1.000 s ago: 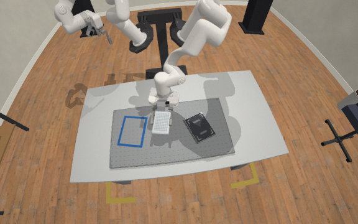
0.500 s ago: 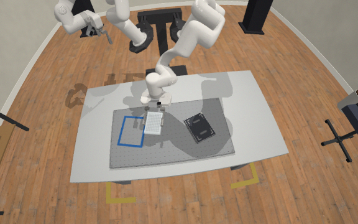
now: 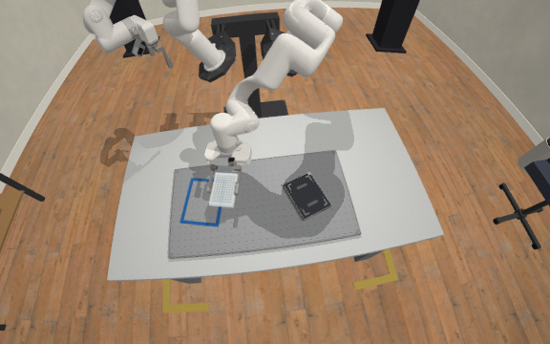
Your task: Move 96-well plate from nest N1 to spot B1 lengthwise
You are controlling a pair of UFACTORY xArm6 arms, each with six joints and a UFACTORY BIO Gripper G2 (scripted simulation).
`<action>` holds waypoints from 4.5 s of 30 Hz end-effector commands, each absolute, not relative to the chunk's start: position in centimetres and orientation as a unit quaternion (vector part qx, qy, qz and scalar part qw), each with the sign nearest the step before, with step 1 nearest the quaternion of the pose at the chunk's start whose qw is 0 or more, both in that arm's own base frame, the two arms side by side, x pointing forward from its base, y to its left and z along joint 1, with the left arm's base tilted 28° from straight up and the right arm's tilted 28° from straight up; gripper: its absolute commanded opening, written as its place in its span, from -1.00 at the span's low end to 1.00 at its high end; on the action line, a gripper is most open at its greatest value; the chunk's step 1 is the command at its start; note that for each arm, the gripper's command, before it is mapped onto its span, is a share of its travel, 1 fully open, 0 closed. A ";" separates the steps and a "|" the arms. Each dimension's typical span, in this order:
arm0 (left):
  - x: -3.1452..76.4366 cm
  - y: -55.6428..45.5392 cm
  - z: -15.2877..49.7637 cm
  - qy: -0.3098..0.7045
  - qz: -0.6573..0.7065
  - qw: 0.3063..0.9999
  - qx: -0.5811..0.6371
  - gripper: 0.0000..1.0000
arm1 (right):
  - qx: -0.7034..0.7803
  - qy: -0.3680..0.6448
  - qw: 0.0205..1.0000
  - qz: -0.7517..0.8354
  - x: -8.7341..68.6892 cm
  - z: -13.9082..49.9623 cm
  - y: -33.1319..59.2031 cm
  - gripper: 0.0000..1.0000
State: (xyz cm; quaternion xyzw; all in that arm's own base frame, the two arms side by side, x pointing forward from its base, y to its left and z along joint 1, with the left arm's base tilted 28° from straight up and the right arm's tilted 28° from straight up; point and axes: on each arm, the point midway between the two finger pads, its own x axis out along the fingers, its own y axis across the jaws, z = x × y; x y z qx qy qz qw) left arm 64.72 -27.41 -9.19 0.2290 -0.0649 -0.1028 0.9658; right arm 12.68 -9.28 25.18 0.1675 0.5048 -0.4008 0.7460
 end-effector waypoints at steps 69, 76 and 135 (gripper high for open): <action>64.5 -36.4 -13.7 -0.067 -0.102 0.966 0.228 -1.00 | 0.167 0.504 0.747 -0.401 12.7 25.3 -9.3 1.00; 64.6 -36.1 -14.3 -0.067 -0.102 0.966 0.228 -1.00 | 0.167 0.504 0.747 -0.401 12.7 25.3 -9.3 1.00; 65.7 -33.5 -19.7 -0.067 -0.102 0.966 0.228 -1.00 | 0.167 0.504 0.747 -0.401 12.7 25.3 -9.3 1.00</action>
